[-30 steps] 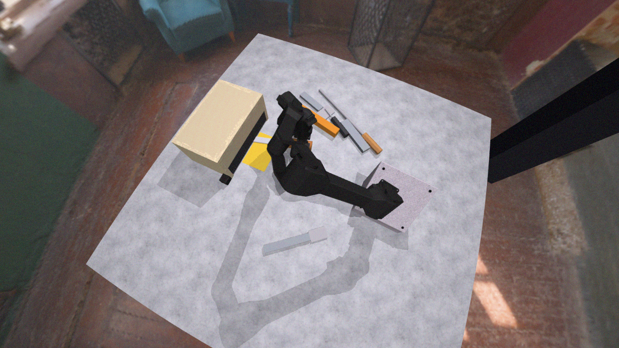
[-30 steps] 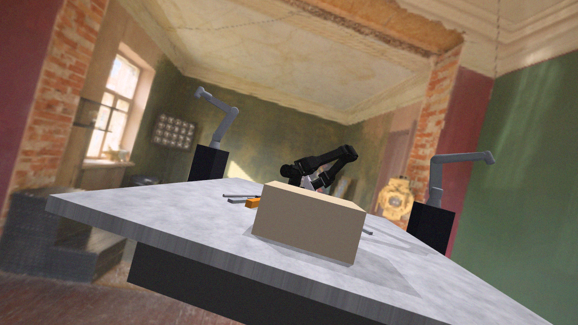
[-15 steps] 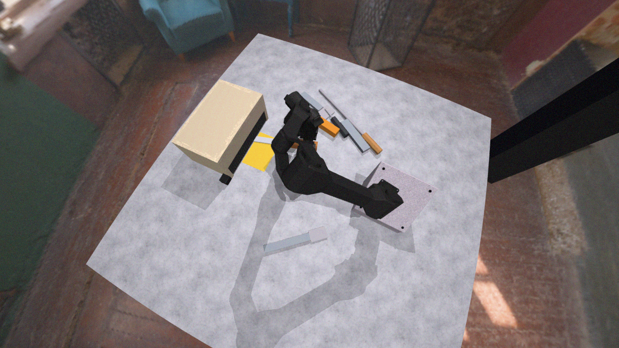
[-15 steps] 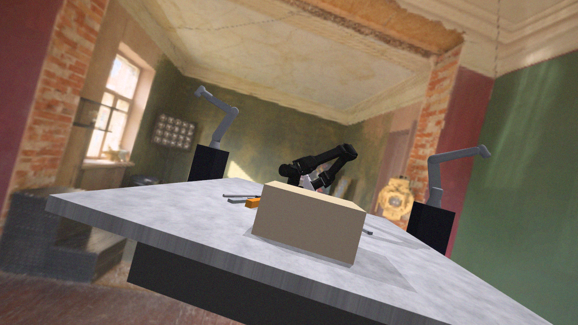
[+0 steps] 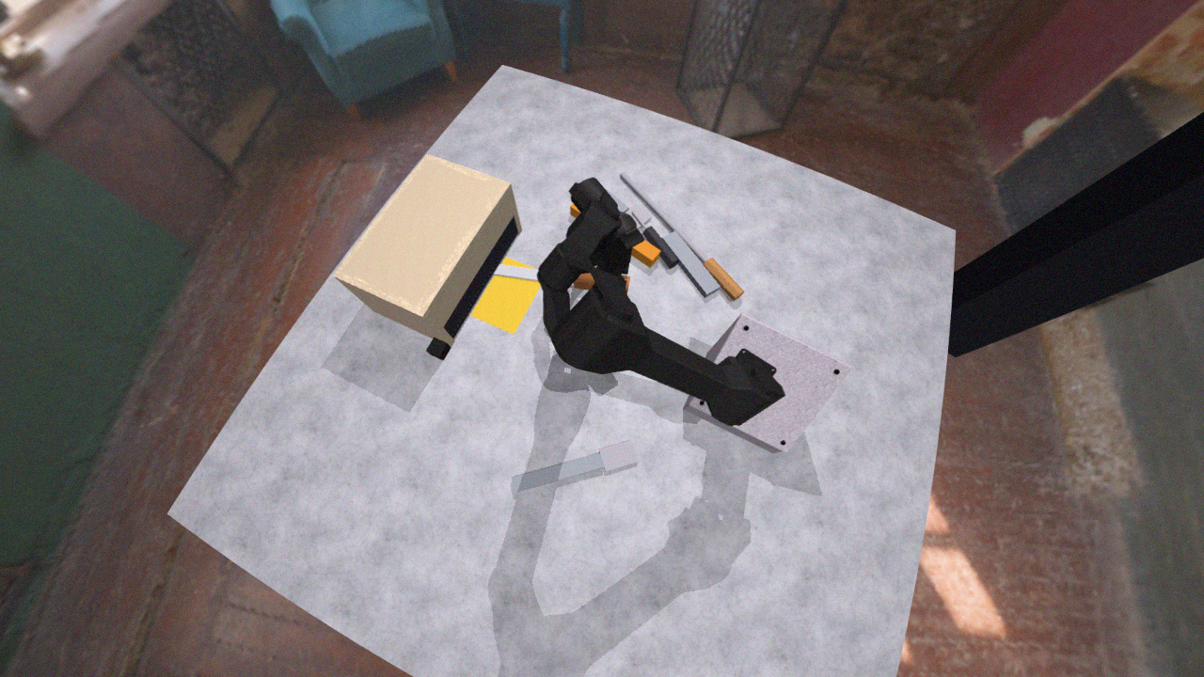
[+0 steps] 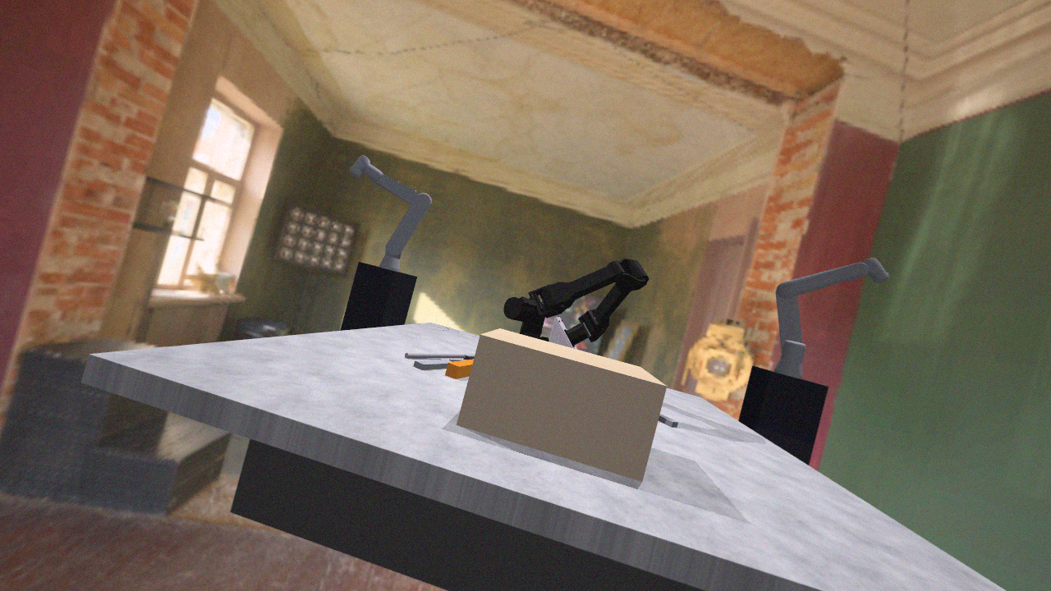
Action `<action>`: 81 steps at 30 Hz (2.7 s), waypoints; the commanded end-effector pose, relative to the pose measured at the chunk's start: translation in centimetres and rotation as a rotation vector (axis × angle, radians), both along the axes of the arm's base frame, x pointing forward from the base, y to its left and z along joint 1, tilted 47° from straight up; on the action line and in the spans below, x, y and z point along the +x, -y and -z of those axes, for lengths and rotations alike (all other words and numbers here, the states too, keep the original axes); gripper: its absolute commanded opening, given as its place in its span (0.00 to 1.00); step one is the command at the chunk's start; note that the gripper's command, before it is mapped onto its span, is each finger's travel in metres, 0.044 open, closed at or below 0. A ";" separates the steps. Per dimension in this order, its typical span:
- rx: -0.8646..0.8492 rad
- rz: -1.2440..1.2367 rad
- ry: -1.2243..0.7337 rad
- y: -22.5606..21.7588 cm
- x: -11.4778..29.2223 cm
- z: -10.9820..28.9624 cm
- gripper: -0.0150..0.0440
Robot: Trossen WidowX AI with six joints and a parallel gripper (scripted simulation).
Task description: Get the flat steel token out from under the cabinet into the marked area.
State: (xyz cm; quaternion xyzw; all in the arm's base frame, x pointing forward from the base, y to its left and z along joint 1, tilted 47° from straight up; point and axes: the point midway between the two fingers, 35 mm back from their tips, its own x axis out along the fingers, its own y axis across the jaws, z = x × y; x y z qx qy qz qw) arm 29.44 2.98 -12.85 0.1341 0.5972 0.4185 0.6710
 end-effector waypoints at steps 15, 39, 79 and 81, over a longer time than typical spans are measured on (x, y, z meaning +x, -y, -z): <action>-0.001 -0.002 -0.009 1.2 -3.2 1.0 0.25; -0.002 -0.001 -0.006 2.0 -4.6 1.4 0.34; -0.005 -0.002 0.001 2.0 -4.7 1.6 0.49; -0.005 -0.002 0.001 2.0 -4.7 1.6 0.47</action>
